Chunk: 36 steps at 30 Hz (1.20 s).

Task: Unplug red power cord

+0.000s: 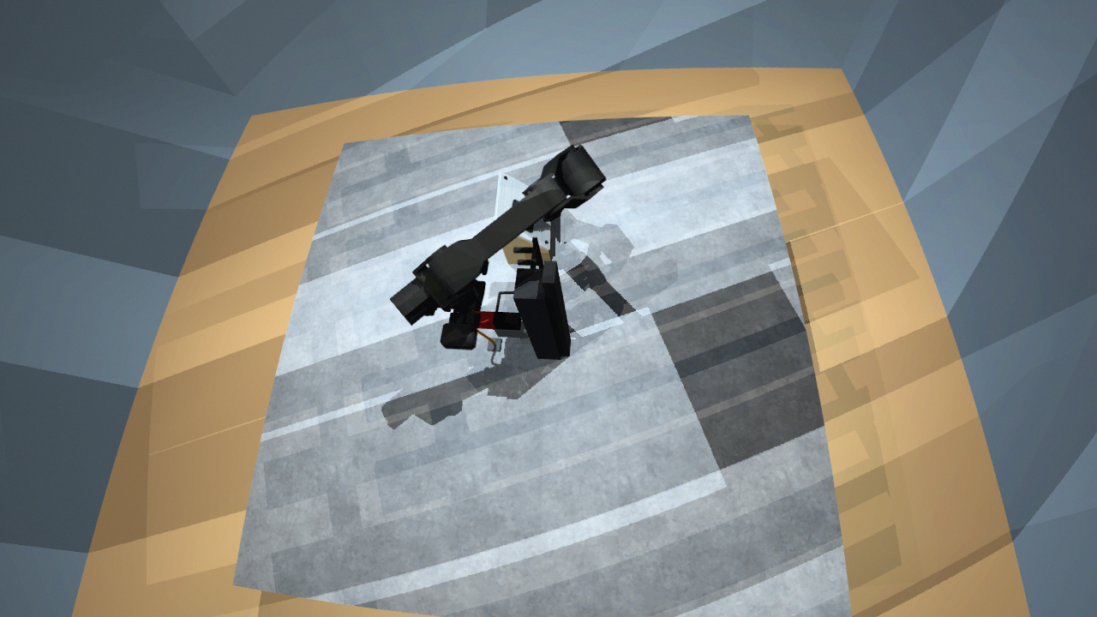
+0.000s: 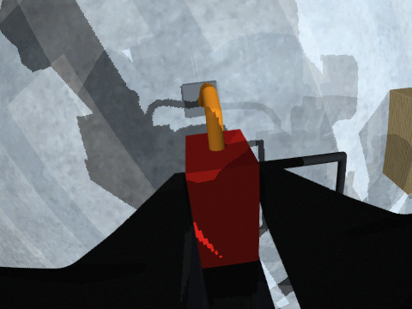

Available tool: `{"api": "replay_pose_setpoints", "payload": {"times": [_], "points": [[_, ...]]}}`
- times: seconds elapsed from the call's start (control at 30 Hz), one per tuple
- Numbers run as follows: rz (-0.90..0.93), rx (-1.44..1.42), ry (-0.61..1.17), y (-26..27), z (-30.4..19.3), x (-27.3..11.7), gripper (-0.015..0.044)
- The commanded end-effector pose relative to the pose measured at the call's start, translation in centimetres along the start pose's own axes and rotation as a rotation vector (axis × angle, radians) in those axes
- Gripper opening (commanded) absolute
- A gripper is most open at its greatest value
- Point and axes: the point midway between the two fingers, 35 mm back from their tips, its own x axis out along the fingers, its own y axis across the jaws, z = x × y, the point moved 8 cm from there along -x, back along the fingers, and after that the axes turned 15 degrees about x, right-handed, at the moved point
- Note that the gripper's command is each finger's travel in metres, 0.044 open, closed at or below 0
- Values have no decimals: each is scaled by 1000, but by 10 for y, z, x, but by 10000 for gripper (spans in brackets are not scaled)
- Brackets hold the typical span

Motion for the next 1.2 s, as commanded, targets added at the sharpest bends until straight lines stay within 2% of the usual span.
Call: {"api": "replay_pose_setpoints", "payload": {"times": [0.0, 0.2, 0.3, 0.47, 1.17], "points": [[5, 2, 1, 0, -3, -1, 210], [5, 2, 1, 0, -1, -2, 367], [6, 2, -2, 6, 18, -6, 440], [6, 1, -3, 15, 55, -14, 440], [6, 1, -3, 15, 55, -14, 440]]}}
